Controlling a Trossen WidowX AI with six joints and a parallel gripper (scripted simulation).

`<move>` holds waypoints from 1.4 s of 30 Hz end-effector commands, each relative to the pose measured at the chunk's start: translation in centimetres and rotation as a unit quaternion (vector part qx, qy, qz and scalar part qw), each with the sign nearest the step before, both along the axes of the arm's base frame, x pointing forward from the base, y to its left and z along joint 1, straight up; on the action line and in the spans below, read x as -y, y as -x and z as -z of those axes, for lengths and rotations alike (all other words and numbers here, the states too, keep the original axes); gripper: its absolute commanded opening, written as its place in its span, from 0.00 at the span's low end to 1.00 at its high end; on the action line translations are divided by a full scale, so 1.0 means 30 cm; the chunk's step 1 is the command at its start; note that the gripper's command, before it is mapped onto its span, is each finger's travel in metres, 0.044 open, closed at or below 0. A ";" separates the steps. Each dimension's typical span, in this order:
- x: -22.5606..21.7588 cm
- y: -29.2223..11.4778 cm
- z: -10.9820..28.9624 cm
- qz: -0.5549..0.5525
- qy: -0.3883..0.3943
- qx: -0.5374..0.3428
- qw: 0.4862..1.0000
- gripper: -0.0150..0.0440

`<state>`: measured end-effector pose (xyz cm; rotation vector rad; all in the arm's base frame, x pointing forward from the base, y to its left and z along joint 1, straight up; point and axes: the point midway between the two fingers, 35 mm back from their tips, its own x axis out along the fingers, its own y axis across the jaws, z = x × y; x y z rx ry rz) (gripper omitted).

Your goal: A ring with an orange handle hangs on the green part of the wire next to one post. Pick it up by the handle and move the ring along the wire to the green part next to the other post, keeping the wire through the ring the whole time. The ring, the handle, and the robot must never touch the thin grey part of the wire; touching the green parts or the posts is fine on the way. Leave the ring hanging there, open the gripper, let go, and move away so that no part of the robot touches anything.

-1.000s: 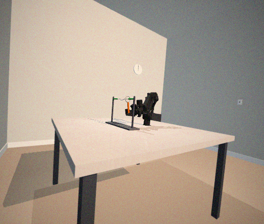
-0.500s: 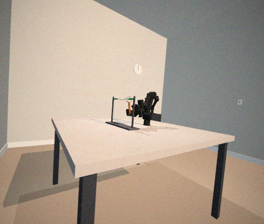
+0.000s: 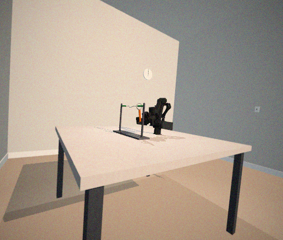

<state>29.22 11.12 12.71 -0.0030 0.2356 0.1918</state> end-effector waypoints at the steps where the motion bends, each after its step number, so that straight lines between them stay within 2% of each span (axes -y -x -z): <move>1: -0.007 -0.004 -0.004 0.003 -0.004 0.003 1.000 0.00; 12: -0.007 -0.004 0.049 0.003 -0.004 0.003 1.000 0.00; 30: -0.007 -0.004 0.050 0.003 -0.004 0.003 1.000 0.00; 42: -0.009 -0.001 0.049 -0.001 -0.002 0.003 1.000 0.53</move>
